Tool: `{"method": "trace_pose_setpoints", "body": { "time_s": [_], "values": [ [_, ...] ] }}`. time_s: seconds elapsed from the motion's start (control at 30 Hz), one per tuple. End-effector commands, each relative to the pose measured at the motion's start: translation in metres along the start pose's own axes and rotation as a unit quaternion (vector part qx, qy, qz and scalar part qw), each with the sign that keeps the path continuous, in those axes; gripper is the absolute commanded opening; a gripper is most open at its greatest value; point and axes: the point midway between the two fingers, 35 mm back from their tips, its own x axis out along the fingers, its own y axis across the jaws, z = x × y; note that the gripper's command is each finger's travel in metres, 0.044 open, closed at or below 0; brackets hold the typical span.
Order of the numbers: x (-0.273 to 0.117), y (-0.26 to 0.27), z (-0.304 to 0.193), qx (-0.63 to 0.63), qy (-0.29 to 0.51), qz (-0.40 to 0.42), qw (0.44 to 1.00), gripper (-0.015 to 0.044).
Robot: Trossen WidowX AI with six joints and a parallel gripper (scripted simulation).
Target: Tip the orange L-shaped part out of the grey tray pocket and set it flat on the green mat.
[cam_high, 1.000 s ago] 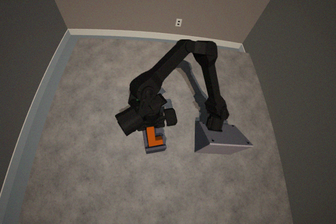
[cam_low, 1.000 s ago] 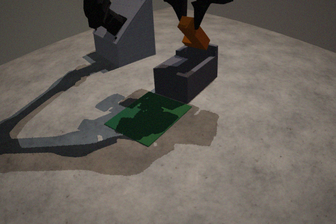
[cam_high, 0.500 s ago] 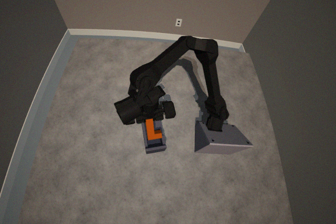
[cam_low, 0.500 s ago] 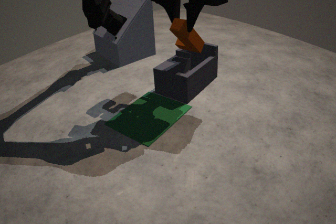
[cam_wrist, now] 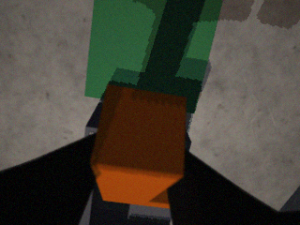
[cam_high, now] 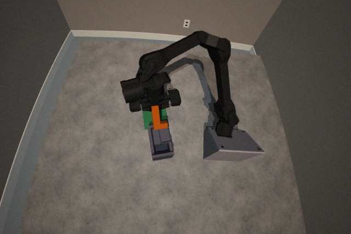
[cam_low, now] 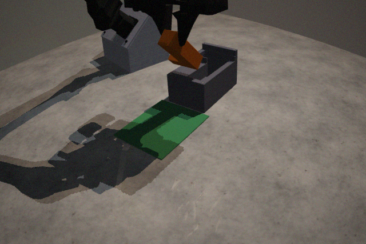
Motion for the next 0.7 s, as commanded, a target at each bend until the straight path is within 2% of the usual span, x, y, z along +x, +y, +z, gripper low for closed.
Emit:
{"method": "trace_pose_setpoints", "body": {
  "time_s": [0.0, 0.33, 0.67],
  "values": [
    [-0.003, -0.002, 0.022, 0.002, -0.002, 0.004, 1.0, 0.0],
    [-0.003, -0.007, 0.067, 0.003, -0.003, 0.004, 1.0, 0.0],
    [0.002, -0.007, 0.069, 0.003, -0.003, 0.004, 1.0, 0.0]
  ]
}}
